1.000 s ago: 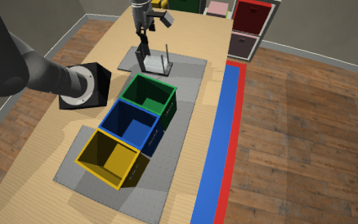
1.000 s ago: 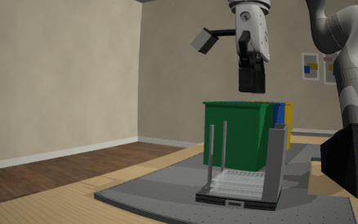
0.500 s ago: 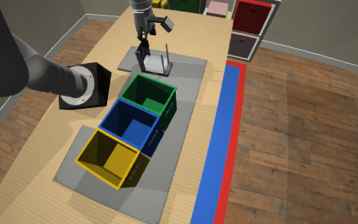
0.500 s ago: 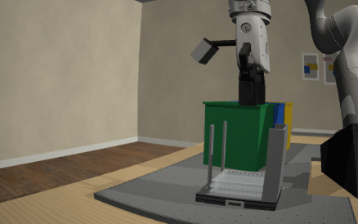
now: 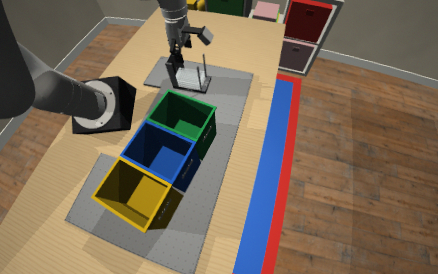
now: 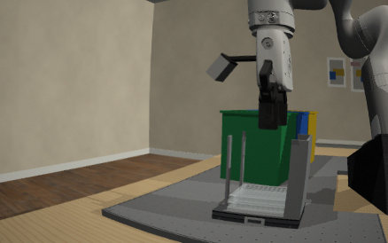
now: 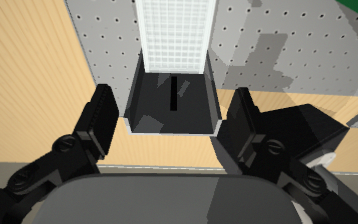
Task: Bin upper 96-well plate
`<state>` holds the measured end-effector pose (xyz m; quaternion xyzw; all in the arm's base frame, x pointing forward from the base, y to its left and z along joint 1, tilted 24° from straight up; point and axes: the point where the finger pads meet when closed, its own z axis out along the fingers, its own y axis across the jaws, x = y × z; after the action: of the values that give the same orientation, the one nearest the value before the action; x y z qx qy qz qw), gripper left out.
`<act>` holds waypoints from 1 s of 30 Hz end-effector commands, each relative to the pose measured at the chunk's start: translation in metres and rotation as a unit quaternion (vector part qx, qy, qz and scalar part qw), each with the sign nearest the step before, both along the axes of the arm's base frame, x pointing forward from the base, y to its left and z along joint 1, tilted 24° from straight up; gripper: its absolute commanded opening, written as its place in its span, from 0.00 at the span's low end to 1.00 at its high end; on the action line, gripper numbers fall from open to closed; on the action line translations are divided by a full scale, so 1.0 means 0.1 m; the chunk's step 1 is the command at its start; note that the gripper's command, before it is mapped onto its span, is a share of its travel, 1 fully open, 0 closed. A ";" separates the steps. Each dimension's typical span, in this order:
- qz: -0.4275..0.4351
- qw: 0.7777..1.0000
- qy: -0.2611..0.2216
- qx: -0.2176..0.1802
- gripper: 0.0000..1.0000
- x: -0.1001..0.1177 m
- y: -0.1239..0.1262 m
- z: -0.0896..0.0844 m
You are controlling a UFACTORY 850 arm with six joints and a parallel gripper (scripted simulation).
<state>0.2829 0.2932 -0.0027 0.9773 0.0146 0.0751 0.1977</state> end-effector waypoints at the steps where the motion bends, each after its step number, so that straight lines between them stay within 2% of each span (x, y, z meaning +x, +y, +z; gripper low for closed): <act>1: 0.000 1.000 -0.001 0.001 1.00 0.02 -0.02 -0.06; 30: 0.000 1.000 -0.001 0.001 1.00 0.08 -0.19 -0.45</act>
<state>0.2898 0.2757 -0.0439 0.9772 0.0146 0.0749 0.1979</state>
